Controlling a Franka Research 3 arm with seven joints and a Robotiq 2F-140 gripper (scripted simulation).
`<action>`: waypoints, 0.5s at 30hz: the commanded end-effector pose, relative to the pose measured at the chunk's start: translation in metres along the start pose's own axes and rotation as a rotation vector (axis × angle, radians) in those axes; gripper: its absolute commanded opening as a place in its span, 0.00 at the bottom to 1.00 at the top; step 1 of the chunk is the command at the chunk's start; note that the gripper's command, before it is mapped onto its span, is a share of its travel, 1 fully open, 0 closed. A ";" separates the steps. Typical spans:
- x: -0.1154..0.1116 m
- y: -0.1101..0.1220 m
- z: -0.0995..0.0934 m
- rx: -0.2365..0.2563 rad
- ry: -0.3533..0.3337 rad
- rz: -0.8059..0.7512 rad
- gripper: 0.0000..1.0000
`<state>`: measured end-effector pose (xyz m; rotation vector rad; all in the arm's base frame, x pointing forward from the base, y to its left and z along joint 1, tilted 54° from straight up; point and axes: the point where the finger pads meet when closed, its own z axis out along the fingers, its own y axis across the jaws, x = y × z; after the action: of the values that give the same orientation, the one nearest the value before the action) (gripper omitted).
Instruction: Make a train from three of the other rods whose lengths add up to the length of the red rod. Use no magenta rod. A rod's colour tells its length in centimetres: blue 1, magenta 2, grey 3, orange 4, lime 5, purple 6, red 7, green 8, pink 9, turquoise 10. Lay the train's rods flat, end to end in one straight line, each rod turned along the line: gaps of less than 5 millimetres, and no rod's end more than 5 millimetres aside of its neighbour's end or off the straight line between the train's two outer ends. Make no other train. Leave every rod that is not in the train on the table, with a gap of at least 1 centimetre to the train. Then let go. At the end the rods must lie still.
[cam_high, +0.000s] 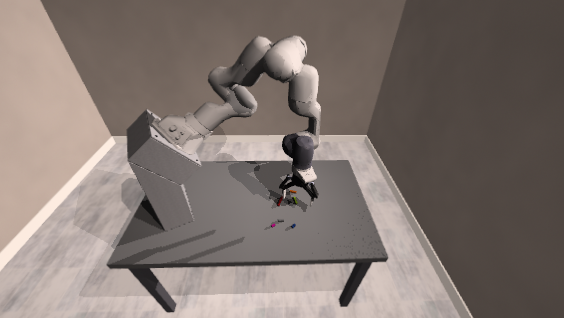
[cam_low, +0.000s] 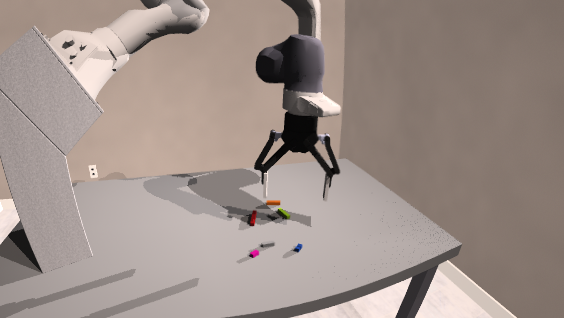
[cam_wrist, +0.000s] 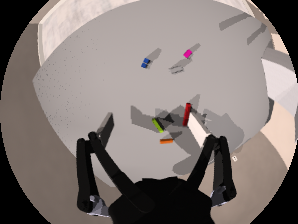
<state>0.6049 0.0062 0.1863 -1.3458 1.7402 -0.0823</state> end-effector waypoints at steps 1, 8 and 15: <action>-0.013 0.000 0.001 0.026 0.014 -0.165 1.00; -0.043 0.011 0.004 0.023 0.016 -0.355 1.00; -0.071 0.023 0.003 0.017 0.019 -0.536 1.00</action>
<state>0.5920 0.0650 0.2075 -1.6772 1.4572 -0.3118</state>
